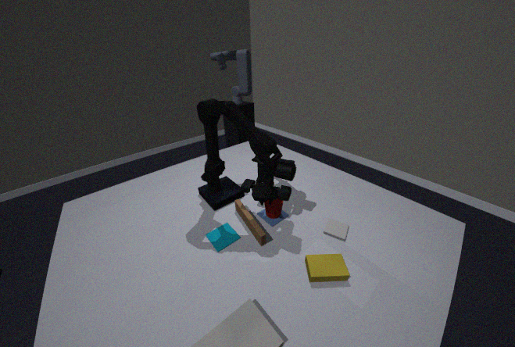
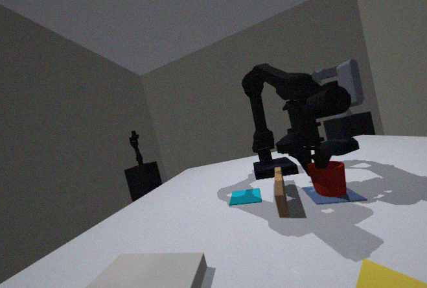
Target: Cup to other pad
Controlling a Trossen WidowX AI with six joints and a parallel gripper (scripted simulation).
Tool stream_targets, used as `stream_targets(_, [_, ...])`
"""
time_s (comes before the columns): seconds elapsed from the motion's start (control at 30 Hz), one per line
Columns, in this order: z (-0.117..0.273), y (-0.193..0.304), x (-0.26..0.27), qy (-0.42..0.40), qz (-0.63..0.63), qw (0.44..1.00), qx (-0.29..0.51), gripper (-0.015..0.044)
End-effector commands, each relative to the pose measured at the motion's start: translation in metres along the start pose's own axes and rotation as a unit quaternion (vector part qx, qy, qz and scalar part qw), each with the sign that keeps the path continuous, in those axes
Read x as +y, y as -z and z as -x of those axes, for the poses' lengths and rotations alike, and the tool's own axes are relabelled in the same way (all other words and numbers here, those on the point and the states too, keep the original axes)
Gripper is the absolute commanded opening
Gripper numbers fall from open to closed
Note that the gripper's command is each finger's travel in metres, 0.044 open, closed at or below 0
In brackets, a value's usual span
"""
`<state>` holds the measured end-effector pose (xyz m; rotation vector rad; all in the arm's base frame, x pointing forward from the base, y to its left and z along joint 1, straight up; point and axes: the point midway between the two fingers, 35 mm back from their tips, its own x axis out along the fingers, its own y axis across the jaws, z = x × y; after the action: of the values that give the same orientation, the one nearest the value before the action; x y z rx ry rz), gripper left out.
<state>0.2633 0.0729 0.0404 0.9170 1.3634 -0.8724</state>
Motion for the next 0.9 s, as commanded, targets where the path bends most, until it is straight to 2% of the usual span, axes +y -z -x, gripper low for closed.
stream_targets(0.0, [0.0, 0.0, 0.0, -0.001, 0.0, 1.0, 0.0, 0.0108])
stream_targets(0.53, [0.0, 0.0, 0.0, -0.001, 0.0, 1.0, 0.0, 0.0002])
stream_targets(0.87, [0.017, 0.0, 0.003, 0.0, -0.001, 1.0, -0.001, 0.0])
